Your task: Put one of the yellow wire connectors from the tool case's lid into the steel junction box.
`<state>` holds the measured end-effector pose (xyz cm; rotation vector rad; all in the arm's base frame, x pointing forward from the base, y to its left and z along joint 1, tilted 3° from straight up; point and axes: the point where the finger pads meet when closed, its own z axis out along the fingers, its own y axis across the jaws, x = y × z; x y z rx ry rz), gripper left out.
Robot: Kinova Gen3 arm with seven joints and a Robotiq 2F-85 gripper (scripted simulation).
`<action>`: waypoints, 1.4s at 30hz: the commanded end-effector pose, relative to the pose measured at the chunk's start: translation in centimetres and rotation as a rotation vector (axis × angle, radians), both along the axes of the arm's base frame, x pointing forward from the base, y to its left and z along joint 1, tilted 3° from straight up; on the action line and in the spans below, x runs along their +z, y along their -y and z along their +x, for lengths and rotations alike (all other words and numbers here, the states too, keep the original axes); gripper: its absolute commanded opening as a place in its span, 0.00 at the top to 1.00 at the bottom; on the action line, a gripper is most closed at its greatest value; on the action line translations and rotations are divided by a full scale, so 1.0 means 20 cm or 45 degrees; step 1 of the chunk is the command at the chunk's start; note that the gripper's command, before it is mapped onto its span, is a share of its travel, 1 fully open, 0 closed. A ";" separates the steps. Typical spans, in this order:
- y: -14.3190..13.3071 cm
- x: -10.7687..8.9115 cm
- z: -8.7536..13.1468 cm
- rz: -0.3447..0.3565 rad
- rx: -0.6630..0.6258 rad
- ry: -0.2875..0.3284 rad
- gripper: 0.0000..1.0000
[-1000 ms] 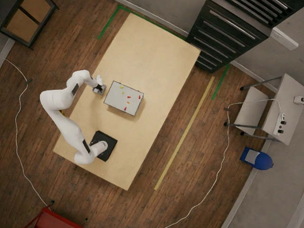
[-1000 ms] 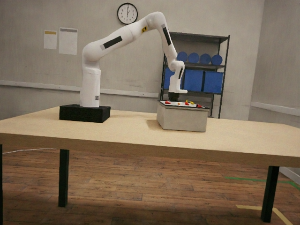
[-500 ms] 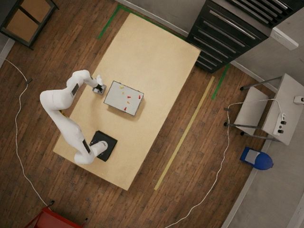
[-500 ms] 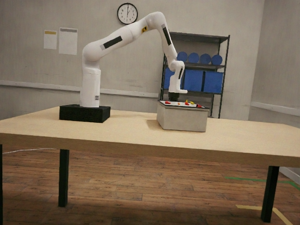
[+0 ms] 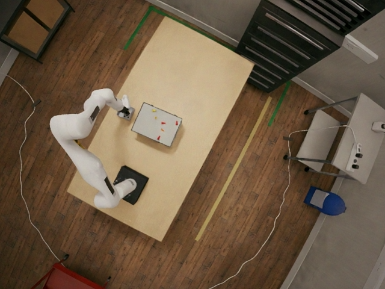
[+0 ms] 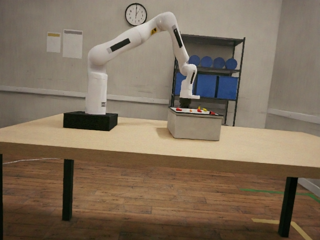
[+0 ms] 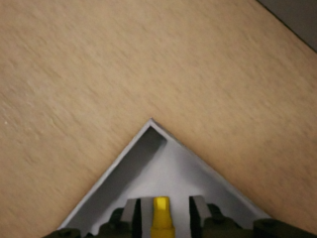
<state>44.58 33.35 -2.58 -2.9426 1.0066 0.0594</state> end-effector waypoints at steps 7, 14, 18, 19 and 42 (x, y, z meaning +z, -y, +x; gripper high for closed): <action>0.00 0.20 0.02 0.006 -0.001 0.009 0.64; 0.02 0.49 0.02 0.006 -0.001 0.009 0.64; 0.02 0.57 0.02 0.006 -0.001 0.009 0.64; 0.02 0.61 0.02 0.006 -0.001 0.009 0.64; 0.03 0.88 0.03 0.006 -0.001 0.009 0.64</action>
